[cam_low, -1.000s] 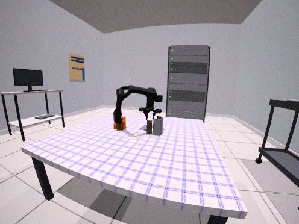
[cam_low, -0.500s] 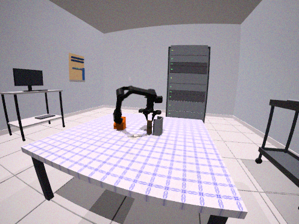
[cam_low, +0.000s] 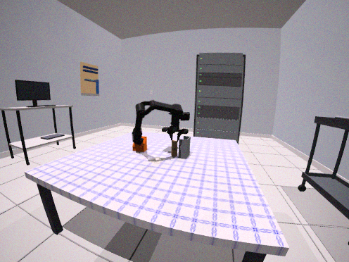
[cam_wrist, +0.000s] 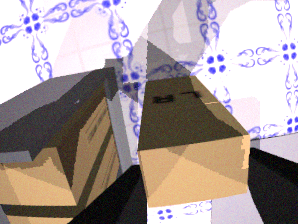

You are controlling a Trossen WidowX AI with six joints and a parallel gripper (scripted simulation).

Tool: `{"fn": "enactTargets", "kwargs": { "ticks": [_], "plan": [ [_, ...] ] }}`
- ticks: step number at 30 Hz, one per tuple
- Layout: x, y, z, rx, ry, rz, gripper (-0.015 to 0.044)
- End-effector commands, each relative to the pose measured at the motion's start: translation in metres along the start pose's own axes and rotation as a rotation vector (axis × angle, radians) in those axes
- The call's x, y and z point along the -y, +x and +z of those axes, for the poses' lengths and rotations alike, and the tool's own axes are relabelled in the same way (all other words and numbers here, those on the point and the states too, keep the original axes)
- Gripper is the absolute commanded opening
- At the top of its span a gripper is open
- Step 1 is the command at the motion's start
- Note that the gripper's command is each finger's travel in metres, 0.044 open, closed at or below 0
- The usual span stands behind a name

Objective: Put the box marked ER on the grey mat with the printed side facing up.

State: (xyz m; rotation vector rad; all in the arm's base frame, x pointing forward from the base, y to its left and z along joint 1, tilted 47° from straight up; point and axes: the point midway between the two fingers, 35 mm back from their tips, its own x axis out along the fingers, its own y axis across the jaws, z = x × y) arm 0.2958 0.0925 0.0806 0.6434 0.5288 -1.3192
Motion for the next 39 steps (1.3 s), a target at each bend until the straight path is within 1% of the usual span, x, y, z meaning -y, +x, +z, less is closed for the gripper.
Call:
{"fn": "enactTargets", "kwargs": {
  "ticks": [1, 9, 13, 39],
  "plan": [
    [0.000, -0.002, 0.000, 0.001, 0.000, 0.000, 0.0151],
    [0.000, -0.015, 0.000, 0.003, -0.002, 0.001, 0.0151],
    [0.001, -0.012, -0.001, 0.004, -0.004, 0.004, 0.0151],
    [0.045, -0.016, -0.047, -0.007, 0.010, 0.001, 0.0151]
  ]
}}
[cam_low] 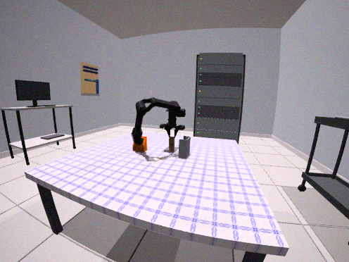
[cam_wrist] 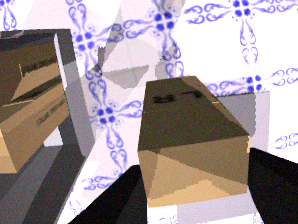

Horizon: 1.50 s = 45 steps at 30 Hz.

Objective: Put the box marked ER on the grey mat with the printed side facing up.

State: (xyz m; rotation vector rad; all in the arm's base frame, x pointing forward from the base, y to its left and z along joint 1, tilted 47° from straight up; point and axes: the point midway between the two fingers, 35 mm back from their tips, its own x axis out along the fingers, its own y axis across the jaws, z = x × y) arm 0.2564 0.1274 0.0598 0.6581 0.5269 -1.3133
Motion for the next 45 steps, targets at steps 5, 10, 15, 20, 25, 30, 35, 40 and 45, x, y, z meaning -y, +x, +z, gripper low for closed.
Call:
{"fn": "enactTargets", "kwargs": {
  "ticks": [5, 10, 15, 20, 25, 30, 35, 40, 45],
  "plan": [
    [0.018, 0.001, -0.015, 0.002, 0.004, -0.007, 0.0151],
    [0.028, 0.001, -0.021, 0.004, 0.007, -0.008, 0.0151],
    [0.038, 0.001, -0.028, 0.006, 0.011, -0.008, 0.0151],
    [0.042, 0.001, -0.030, 0.008, 0.013, -0.008, 0.0151],
    [0.043, 0.006, -0.030, 0.008, 0.013, -0.008, 0.0151],
    [0.042, 0.010, -0.030, 0.008, 0.013, -0.008, 0.0151],
    [0.043, 0.017, -0.030, 0.008, 0.013, -0.008, 0.0151],
    [0.043, 0.015, -0.031, 0.005, 0.018, -0.010, 0.0177],
    [0.043, 0.015, -0.031, 0.005, 0.018, -0.010, 0.0235]
  ]
}}
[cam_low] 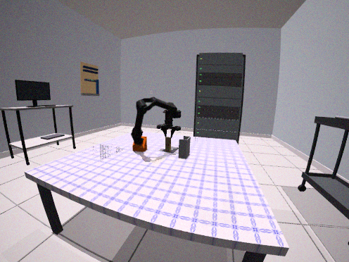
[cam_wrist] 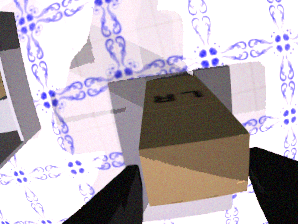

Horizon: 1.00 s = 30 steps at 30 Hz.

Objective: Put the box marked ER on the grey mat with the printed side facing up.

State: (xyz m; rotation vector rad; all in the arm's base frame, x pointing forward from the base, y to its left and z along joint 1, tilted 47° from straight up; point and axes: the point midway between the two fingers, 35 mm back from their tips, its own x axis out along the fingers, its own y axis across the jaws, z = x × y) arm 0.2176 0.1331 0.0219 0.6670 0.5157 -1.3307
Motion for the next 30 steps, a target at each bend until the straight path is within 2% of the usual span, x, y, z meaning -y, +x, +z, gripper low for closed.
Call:
{"fn": "enactTargets", "kwargs": {
  "ticks": [1, 14, 18, 22, 30],
  "plan": [
    [0.000, 0.000, 0.000, 0.000, 0.000, 0.000, 0.0235],
    [0.000, -0.016, 0.000, 0.003, -0.004, 0.002, 0.0235],
    [0.003, -0.017, 0.001, -0.028, -0.004, 0.086, 0.0235],
    [0.008, -0.038, 0.002, -0.082, 0.003, 0.237, 0.0235],
    [0.007, -0.036, 0.001, -0.074, -0.006, 0.207, 0.0235]
  ]
}}
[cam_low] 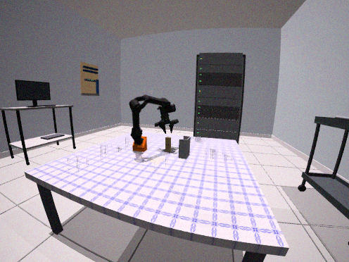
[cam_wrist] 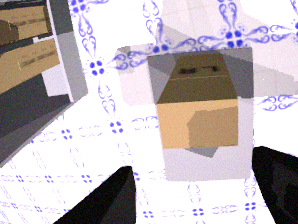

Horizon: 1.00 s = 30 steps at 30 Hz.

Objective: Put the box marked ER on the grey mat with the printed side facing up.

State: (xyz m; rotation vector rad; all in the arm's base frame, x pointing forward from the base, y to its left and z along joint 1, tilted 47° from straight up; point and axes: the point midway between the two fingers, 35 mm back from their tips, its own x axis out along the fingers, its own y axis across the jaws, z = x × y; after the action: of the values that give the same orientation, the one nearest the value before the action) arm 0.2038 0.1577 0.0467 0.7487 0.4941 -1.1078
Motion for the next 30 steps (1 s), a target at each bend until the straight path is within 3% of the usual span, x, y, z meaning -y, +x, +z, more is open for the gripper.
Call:
{"fn": "enactTargets", "kwargs": {
  "ticks": [1, 6, 14, 30],
  "plan": [
    [0.000, 0.000, 0.000, 0.001, -0.001, -0.005, 0.0235],
    [0.000, 0.000, 0.000, 0.001, -0.001, -0.005, 0.0235],
    [-0.004, -0.023, 0.001, 0.001, 0.001, -0.001, 0.0440],
    [-0.001, -0.024, 0.001, -0.011, -0.190, 0.090, 0.0440]
  ]
}}
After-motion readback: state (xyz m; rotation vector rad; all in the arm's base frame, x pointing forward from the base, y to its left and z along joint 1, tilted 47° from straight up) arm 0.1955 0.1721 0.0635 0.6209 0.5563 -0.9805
